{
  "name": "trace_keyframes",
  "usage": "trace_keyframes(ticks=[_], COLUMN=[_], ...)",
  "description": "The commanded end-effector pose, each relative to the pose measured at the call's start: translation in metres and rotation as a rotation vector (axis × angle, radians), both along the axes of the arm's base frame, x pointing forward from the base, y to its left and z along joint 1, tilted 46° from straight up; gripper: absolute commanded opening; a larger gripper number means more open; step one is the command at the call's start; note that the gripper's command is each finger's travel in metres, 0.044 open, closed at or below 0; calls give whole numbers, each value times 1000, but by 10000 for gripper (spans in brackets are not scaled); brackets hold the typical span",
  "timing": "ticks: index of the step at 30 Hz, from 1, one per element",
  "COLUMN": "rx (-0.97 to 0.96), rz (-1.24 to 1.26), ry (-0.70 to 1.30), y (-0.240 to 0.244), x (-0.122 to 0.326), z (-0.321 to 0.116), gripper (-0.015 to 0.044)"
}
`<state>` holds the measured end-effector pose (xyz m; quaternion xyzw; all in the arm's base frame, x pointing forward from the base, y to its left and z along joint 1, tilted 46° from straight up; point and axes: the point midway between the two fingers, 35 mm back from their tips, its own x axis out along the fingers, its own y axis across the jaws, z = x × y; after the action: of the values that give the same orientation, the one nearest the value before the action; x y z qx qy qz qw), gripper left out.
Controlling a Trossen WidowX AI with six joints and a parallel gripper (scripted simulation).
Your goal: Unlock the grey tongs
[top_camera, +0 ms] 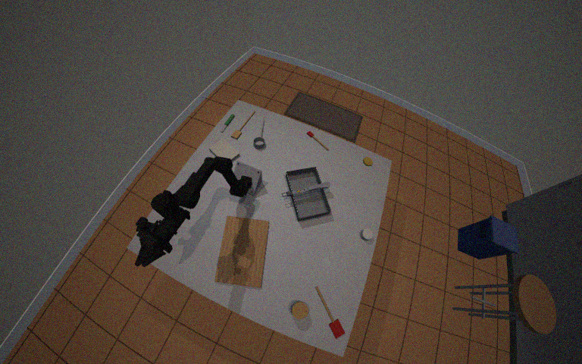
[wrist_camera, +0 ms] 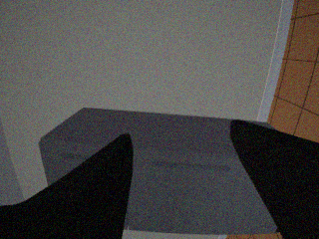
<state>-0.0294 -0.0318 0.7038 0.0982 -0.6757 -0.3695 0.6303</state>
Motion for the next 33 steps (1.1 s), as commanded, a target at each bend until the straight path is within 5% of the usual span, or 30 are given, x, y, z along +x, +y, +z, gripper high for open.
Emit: trace_keyframes(ticks=[1,7,33], rx=[148,396,706], rz=[-25,-61,45], ry=[60,262,942], y=[-55,-140,-242], x=[4,32,182], z=[-15,-49,-166], gripper=[260,260,260])
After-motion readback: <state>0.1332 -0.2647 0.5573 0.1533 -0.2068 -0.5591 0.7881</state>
